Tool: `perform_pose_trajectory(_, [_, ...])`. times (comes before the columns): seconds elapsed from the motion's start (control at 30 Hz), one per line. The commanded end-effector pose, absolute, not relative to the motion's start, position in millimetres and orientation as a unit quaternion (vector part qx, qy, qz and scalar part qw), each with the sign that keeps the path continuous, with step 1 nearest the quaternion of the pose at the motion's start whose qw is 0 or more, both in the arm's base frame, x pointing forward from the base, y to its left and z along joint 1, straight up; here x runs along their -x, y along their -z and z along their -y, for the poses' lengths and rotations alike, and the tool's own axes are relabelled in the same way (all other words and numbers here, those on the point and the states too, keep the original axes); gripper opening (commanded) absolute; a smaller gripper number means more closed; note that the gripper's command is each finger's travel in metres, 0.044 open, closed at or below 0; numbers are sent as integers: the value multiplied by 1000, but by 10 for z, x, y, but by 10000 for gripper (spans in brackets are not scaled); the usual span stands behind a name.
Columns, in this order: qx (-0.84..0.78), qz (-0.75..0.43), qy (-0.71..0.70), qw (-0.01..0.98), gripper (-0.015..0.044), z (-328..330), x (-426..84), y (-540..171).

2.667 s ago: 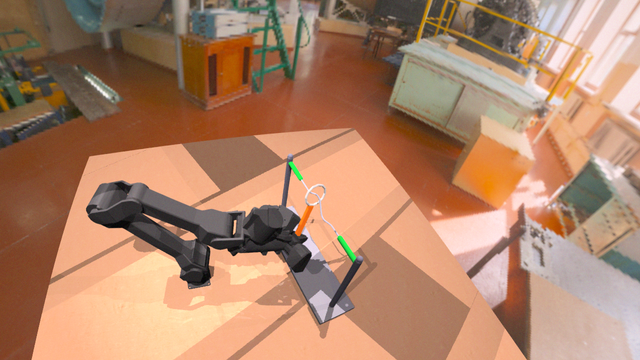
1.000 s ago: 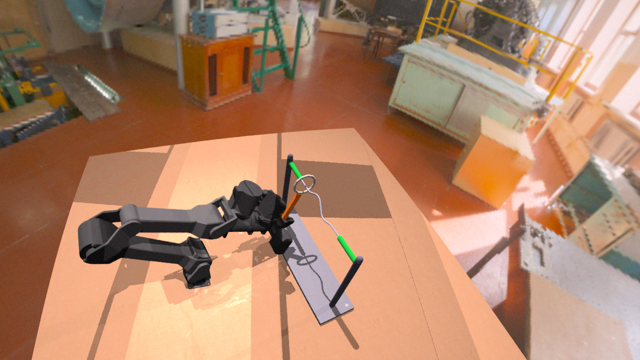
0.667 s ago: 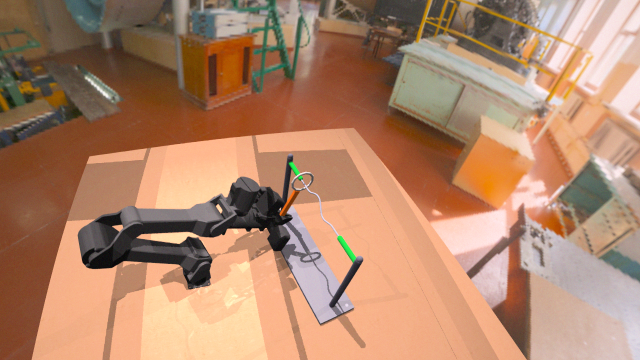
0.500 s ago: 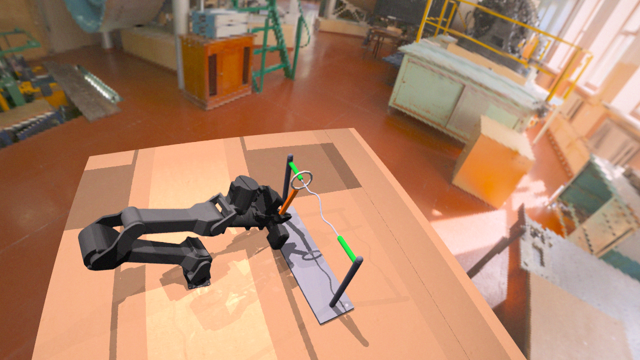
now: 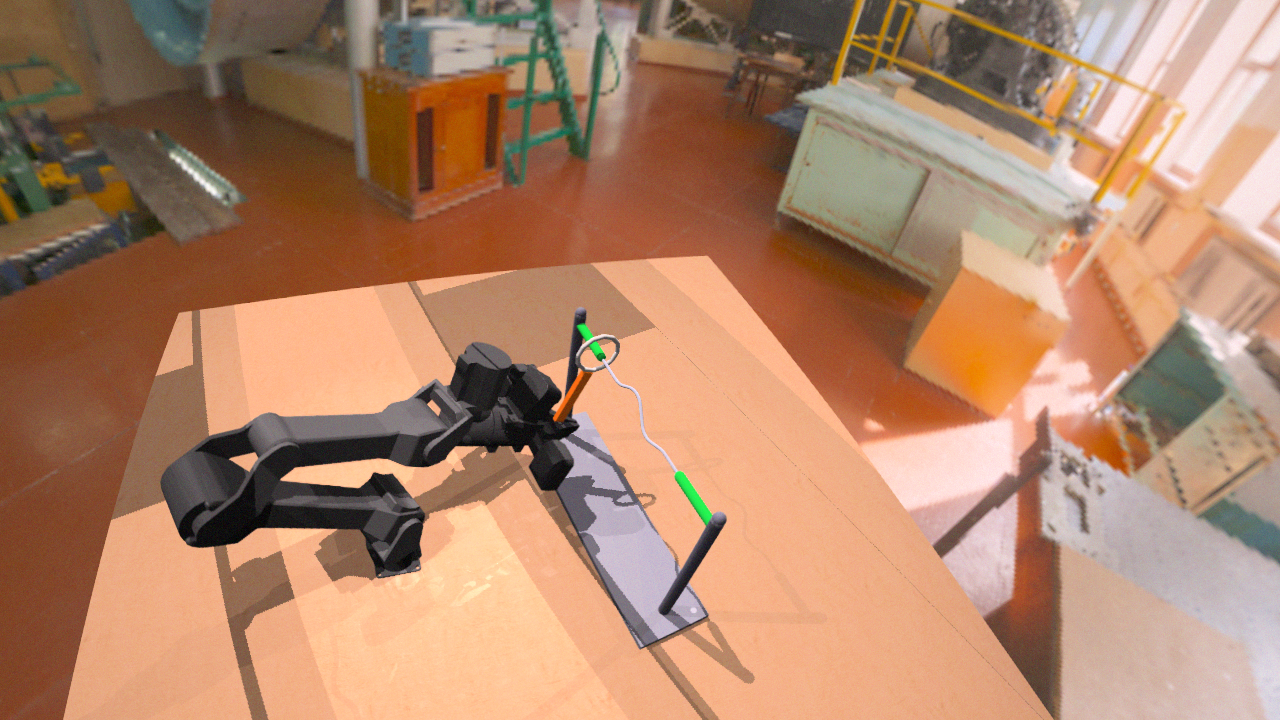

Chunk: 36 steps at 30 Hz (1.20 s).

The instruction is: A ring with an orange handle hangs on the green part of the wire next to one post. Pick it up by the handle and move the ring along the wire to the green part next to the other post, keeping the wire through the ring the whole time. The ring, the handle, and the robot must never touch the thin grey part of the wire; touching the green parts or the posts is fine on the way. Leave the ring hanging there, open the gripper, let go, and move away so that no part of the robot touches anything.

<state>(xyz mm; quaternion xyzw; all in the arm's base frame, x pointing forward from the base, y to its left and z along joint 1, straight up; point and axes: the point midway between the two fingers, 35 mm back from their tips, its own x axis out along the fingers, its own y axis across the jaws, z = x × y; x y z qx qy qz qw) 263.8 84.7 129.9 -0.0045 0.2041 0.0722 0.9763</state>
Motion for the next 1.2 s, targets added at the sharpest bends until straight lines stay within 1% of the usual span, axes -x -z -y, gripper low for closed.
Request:
perform_pose_trajectory(0.0, [4,-205,-71,976,-150,-889,-2647,-1301])
perform_pose_trajectory(0.63, [3,-204,-72,976,-150,-931,-2646,-1106])
perform_pose_trajectory(1.17, [3,-204,-72,976,-150,-931,-2646,-1103])
